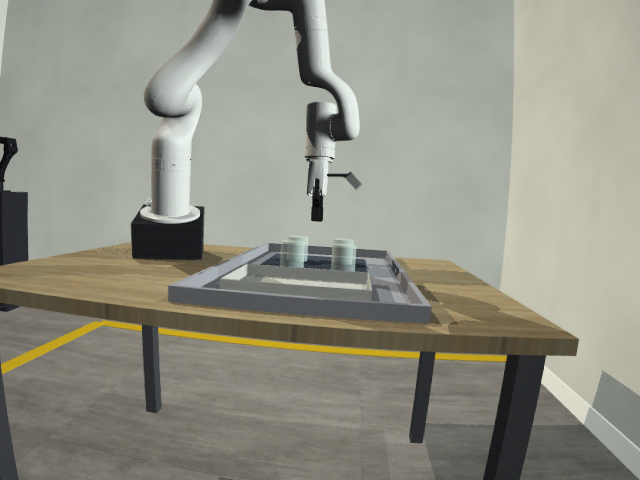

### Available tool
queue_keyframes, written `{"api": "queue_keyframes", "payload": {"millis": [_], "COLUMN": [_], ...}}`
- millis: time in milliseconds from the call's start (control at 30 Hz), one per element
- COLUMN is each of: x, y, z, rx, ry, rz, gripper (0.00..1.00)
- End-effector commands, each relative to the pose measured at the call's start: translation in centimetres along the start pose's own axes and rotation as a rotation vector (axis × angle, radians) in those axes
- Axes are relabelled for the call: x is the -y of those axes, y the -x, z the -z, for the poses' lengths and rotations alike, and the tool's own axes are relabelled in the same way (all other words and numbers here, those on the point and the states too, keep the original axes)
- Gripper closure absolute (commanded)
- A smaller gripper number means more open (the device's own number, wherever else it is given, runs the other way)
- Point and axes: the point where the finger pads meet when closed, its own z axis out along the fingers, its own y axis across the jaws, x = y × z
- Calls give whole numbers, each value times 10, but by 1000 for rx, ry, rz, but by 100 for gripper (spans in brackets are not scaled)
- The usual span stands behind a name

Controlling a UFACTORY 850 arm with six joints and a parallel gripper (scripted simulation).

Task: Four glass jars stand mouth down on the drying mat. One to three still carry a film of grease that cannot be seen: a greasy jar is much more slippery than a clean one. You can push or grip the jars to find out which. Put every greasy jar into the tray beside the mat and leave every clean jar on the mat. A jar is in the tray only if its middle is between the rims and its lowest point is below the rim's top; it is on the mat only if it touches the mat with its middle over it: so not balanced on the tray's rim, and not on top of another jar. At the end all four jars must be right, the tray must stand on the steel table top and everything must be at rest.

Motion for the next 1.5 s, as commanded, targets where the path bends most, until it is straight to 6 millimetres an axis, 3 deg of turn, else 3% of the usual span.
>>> {"api": "queue_keyframes", "payload": {"millis": [0,133,200,400,533,700,767,1133,1467], "x": [45,77,77,125,125,125,125,126,126], "y": [1,3,3,5,5,5,5,6,6], "z": [2,2,2,3,3,-21,-21,-74,-74], "rx": [15,15,15,15,15,15,15,15,15], "ry": [-4,-4,-4,-4,-4,-4,-4,-4,-4], "rz": [0,0,0,0,0,0,0,0,0], "gripper": [100,100,100,100,100,100,100,100,100]}}
